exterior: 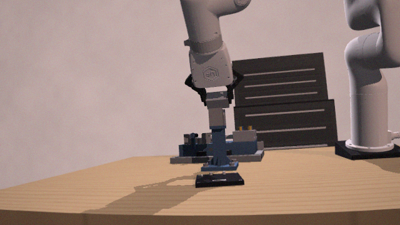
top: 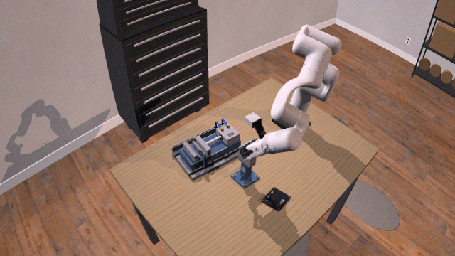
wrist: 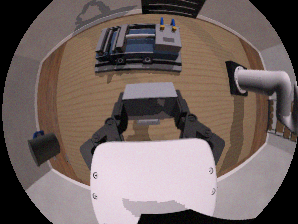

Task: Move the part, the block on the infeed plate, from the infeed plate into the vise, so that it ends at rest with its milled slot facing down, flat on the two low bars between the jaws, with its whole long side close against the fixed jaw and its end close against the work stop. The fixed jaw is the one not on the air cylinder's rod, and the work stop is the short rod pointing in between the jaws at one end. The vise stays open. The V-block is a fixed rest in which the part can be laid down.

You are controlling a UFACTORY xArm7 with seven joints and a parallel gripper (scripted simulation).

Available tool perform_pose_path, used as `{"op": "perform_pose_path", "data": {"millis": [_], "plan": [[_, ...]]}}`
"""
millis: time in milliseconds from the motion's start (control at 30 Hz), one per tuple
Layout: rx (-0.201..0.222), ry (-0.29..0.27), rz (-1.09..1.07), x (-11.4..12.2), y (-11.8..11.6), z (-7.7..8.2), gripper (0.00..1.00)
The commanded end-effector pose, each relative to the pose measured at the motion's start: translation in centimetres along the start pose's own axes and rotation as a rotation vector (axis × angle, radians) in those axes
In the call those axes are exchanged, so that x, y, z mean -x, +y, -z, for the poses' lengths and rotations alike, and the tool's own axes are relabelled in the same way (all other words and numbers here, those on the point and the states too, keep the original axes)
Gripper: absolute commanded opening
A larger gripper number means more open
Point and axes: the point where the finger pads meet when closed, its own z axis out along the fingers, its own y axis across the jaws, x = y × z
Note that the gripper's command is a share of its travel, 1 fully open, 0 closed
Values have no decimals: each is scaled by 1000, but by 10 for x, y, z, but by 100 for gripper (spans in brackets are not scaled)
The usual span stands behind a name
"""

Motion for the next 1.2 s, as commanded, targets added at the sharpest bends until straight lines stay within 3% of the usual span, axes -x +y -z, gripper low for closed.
{"op": "perform_pose_path", "data": {"millis": [0,600,1100,1167], "plan": [[-3,-11,-3,-1,-1,1,0],[-3,-108,-3,-2,0,1,0],[-3,-267,-2,-4,0,1,0],[-3,-267,-2,-4,0,1,0]]}}
